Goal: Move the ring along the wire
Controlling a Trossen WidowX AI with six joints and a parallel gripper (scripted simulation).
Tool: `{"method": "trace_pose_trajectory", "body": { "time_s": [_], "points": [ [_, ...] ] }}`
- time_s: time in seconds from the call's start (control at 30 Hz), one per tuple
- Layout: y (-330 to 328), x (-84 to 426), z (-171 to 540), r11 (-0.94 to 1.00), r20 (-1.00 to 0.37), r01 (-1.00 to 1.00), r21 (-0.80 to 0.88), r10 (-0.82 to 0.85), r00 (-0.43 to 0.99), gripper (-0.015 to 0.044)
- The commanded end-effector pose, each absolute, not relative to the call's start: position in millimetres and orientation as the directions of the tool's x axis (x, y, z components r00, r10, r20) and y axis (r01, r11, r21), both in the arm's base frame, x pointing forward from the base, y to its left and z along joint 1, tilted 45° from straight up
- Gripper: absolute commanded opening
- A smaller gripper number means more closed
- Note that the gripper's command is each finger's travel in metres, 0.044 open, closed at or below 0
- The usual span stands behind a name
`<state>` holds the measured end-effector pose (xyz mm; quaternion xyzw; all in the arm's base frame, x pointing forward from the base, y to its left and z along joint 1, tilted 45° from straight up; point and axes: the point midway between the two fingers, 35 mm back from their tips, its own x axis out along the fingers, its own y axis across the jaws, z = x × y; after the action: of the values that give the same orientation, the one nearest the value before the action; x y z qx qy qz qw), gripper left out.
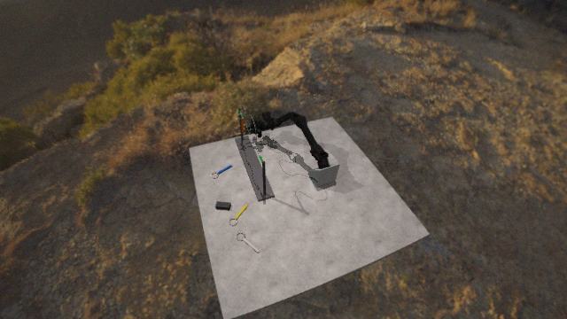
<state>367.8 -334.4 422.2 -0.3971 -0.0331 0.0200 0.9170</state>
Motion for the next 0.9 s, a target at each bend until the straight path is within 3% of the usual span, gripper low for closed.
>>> {"method": "trace_pose_trajectory", "body": {
  "time_s": [0.0, 0.87],
  "points": [
    [-333.9, 375.6, 425.6, 0.677, 0.049, -0.005, -0.736, 0.061, 0.997, 0.016],
    [-330.3, 416.0, 427.5, 0.678, 0.052, -0.003, -0.735, 0.061, 0.997, 0.016]
  ]
}}
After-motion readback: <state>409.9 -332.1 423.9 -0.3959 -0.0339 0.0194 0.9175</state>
